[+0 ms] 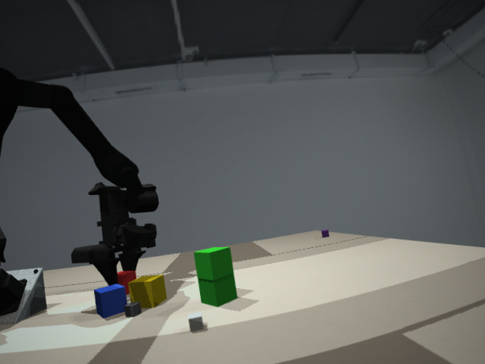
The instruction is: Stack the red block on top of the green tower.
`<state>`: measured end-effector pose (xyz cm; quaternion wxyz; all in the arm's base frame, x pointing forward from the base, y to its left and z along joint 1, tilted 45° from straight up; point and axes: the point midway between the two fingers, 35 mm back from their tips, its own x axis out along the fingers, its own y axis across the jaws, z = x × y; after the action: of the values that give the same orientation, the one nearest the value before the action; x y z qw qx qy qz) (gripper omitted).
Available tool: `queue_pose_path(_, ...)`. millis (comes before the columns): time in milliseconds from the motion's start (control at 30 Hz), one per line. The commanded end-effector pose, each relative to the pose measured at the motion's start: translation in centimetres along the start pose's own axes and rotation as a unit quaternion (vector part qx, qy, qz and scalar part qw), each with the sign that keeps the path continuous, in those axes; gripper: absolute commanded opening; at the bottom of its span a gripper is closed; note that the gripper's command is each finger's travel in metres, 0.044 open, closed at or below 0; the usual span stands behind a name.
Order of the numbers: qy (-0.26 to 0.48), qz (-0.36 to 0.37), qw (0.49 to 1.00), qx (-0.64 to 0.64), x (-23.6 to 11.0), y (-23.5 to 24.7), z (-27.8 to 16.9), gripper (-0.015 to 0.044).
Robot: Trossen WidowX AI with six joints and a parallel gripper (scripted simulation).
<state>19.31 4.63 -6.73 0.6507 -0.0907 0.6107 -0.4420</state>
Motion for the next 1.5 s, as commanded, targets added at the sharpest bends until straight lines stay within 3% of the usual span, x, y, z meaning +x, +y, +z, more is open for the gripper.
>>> queue_pose_path(0, -0.001, 0.0, 1.0, -0.001, 0.0, 0.0, 0.0, 0.0105)
queue_pose_path(133, -0.001, 0.0, 1.0, -0.002, -0.9, 0.0, 0.0, 0.0)
queue_pose_path(900, 0.0, 0.001, 1.0, -0.002, -11.5, 0.1, -0.1, 0.0)
queue_pose_path(1267, 0.0, 0.001, 1.0, -0.002, -11.8, 0.1, 0.0, 0.0)
queue_pose_path(1467, 0.002, 0.012, 1.0, 0.004, -12.2, 0.4, 2.5, 0.0)
